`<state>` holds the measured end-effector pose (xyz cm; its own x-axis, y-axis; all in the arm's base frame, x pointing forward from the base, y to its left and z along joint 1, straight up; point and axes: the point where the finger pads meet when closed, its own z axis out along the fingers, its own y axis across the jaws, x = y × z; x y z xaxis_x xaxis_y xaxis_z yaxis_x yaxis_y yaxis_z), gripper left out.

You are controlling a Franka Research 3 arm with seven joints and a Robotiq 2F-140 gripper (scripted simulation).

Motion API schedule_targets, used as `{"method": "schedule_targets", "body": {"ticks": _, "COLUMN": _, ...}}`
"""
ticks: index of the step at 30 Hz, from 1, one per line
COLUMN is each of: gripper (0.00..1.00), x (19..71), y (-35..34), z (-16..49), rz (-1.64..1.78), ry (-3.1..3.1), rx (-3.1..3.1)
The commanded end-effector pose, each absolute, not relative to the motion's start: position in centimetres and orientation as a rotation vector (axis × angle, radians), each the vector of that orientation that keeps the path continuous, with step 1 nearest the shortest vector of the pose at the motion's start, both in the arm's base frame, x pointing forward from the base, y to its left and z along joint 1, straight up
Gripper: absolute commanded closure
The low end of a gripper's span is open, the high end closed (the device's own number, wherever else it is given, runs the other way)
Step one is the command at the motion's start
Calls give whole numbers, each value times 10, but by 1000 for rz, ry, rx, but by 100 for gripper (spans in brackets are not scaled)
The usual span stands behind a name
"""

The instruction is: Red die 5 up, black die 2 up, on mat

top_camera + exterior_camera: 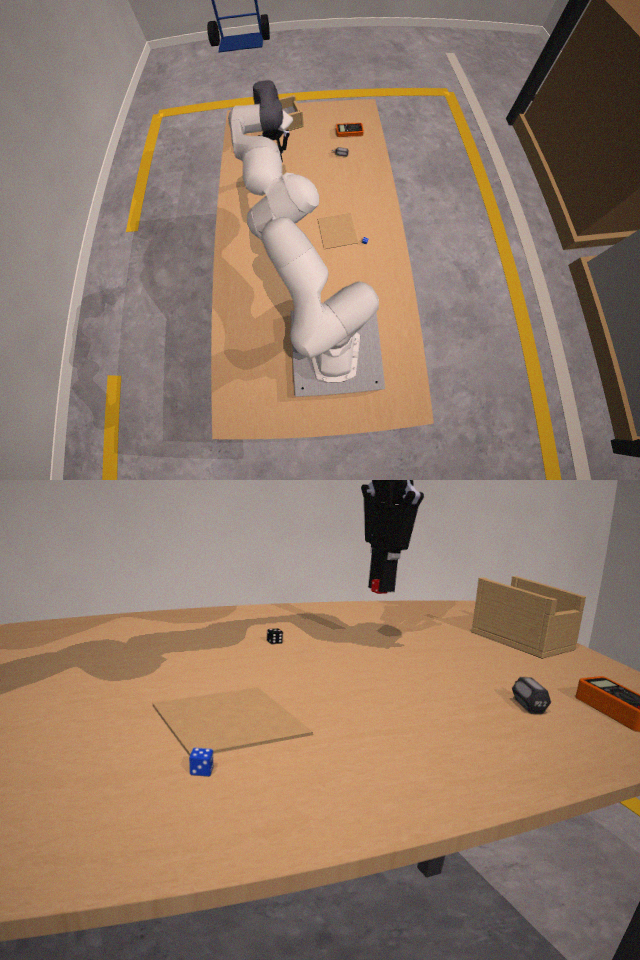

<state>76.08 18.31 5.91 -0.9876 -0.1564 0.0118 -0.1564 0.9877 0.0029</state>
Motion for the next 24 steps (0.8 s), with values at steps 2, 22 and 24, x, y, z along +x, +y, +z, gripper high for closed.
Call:
{"method": "schedule_targets", "body": {"ticks": 2, "gripper": 82, "x": 763, "y": 182, "z": 61, "rz": -3, "ry": -3125, "rx": 361}}
{"method": "schedule_targets", "body": {"ticks": 22, "gripper": 82, "x": 757, "y": 181, "z": 58, "rz": -58, "ry": -3394, "rx": 392}}
{"method": "schedule_targets", "body": {"ticks": 24, "gripper": 82, "x": 757, "y": 181, "z": 57, "rz": -71, "ry": -3433, "rx": 397}}
